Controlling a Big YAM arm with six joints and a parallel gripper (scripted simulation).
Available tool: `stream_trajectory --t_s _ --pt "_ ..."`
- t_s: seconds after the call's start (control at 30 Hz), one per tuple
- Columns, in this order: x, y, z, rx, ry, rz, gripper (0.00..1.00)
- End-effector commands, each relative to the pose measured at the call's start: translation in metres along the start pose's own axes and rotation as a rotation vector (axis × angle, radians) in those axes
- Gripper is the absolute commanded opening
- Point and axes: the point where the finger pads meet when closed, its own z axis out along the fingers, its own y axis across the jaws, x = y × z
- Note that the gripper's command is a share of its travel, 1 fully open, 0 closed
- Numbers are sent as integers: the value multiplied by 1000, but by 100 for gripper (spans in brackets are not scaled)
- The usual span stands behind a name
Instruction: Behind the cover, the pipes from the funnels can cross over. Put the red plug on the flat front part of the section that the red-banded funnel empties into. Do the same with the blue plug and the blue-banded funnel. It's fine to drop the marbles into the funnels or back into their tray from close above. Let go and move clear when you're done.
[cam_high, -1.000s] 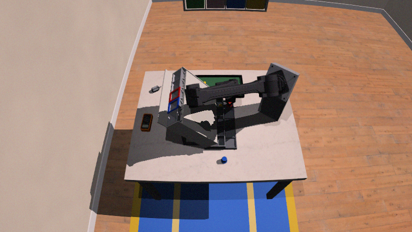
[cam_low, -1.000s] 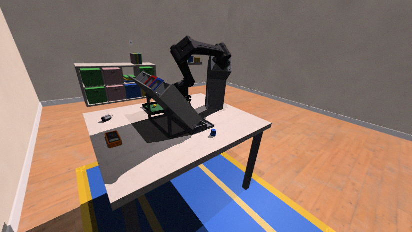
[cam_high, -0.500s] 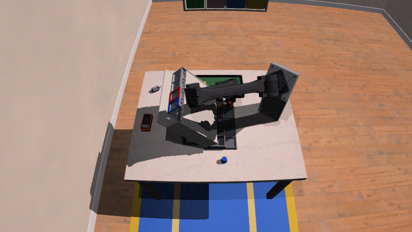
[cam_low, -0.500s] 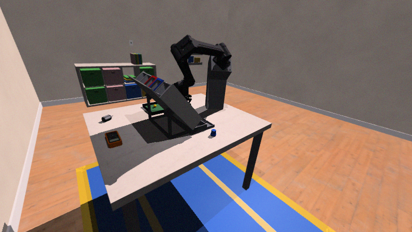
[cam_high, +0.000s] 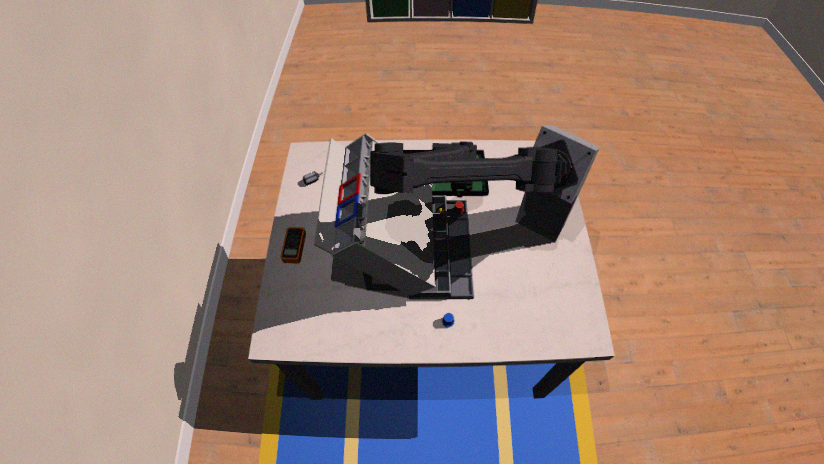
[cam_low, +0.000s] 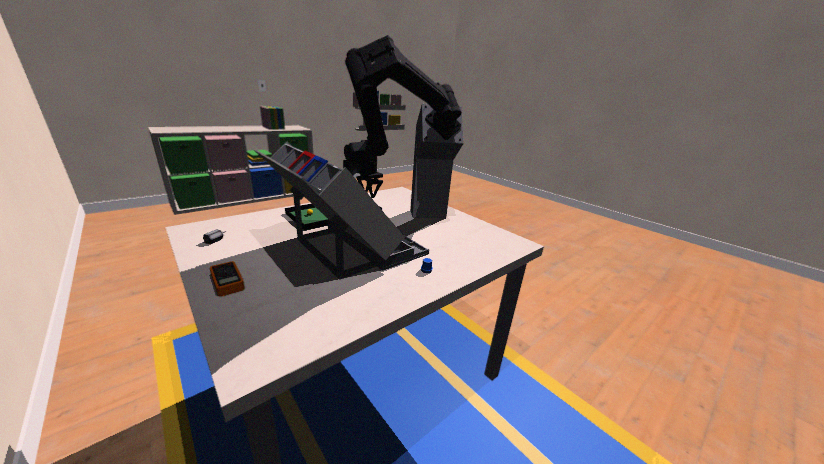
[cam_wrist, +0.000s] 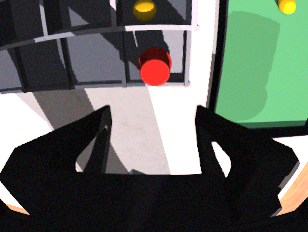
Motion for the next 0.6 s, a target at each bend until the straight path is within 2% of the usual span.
stream_trajectory --t_s 0.0,0.13,0.57 --pt "9 0 -19 8 15 -6 59" --pt "9 0 -24 8 14 -7 59" --pt "11 -4 -21 8 20 1 59"
